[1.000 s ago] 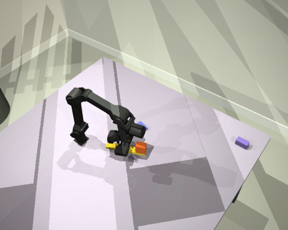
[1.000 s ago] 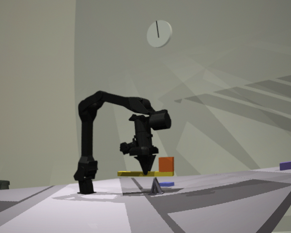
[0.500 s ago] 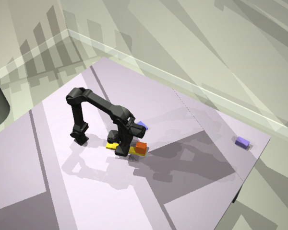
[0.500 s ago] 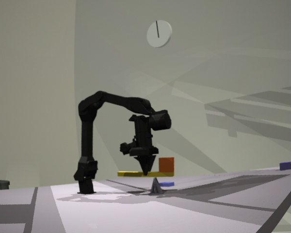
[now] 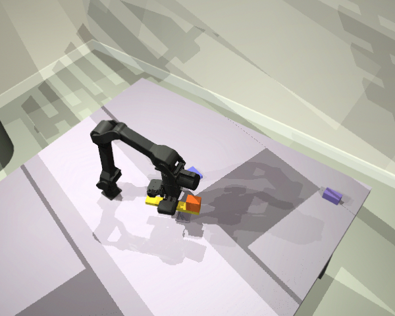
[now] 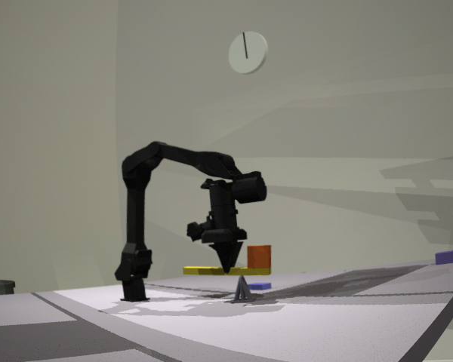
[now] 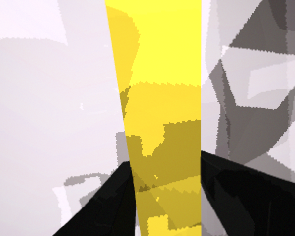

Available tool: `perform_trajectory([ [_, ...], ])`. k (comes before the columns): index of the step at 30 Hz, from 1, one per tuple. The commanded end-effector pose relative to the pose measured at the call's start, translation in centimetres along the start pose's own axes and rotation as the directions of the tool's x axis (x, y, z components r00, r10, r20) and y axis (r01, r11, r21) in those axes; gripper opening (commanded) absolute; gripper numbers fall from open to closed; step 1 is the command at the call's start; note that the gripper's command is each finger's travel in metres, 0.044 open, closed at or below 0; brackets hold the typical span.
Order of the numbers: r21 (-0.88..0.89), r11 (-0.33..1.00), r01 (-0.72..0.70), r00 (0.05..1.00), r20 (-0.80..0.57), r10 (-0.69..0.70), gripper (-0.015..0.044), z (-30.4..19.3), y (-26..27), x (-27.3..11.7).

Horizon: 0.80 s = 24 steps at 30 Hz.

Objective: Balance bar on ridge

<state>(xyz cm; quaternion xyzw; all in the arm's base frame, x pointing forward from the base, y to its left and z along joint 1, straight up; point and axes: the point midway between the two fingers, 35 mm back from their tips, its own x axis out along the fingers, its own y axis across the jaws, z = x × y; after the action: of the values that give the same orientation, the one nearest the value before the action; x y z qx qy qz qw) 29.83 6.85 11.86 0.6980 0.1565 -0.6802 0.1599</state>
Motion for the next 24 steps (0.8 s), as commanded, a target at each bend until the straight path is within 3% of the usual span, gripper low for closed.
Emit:
perform_trajectory([
  [1, 0.004, 1.0, 0.004, 1.0, -0.004, -0.004, 0.0, -0.08, -0.06, 0.05],
  [24, 0.004, 1.0, 0.004, 1.0, -0.004, -0.004, 0.0, -0.09, -0.07, 0.24],
])
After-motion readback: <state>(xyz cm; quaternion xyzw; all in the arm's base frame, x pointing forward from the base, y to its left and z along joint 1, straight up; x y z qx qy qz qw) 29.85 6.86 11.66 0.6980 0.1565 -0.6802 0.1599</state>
